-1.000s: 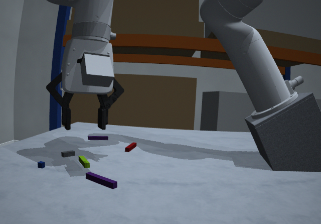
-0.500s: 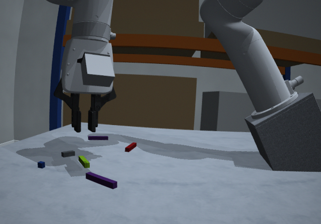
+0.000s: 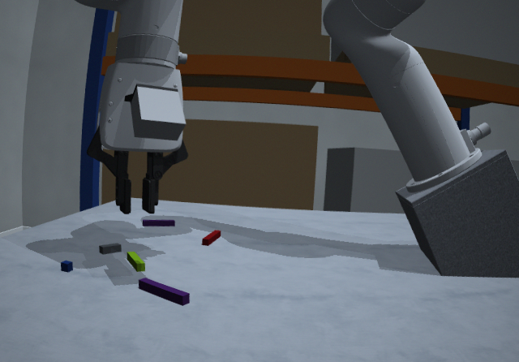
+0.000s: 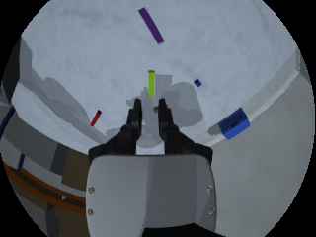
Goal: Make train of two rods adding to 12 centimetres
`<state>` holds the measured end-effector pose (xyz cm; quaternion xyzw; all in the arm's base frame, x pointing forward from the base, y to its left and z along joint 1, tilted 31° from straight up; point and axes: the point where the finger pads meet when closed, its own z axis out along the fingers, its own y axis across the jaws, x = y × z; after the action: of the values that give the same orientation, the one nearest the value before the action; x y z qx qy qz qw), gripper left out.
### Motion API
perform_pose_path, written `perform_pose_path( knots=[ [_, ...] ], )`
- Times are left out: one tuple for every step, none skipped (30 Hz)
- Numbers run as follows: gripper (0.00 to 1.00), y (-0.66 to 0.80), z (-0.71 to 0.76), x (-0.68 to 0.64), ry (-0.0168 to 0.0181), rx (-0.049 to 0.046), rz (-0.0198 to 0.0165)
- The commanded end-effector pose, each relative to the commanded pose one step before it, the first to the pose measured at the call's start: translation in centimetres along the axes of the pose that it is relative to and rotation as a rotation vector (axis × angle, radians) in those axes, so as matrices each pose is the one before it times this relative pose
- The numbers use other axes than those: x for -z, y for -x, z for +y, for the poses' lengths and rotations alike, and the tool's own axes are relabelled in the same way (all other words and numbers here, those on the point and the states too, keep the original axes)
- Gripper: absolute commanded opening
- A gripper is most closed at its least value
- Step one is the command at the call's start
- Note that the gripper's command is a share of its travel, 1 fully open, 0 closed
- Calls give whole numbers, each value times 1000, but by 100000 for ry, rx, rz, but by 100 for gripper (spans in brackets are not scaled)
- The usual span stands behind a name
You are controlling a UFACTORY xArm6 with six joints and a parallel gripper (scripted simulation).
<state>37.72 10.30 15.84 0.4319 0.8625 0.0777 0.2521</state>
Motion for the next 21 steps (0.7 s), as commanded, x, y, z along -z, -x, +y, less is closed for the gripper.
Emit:
perform_pose_path(
  knots=[
    [24,21,89,64,217,-53,-35],
    [24,0,0,-2,0,0,0],
    [24,0,0,-6,0,0,0],
    [24,0,0,-11,-1,0,1],
    [24,0,0,-18,-1,0,1],
    [24,1,0,-26,-2,0,1],
    [24,1,1,-35,-3,0,2],
    [24,1,1,-45,-4,1,3],
    [24,1,1,-56,-5,1,4],
    [24,1,1,-67,-6,1,5],
    [24,0,0,0,0,0,0],
    [24,0,0,0,0,0,0],
    [24,1,1,-78,-7,1,7],
    [24,1,1,-90,-8,2,9],
    [24,2,1,-92,-3,0,2],
    [24,2,1,-98,0,0,-2],
    [24,2,1,-109,0,0,0],
    [24,2,1,-119,0,0,2],
    [24,2,1,-126,0,0,1],
    [24,3,2,-131,1,-1,-3],
    [24,3,2,-139,0,0,0]
  ],
)
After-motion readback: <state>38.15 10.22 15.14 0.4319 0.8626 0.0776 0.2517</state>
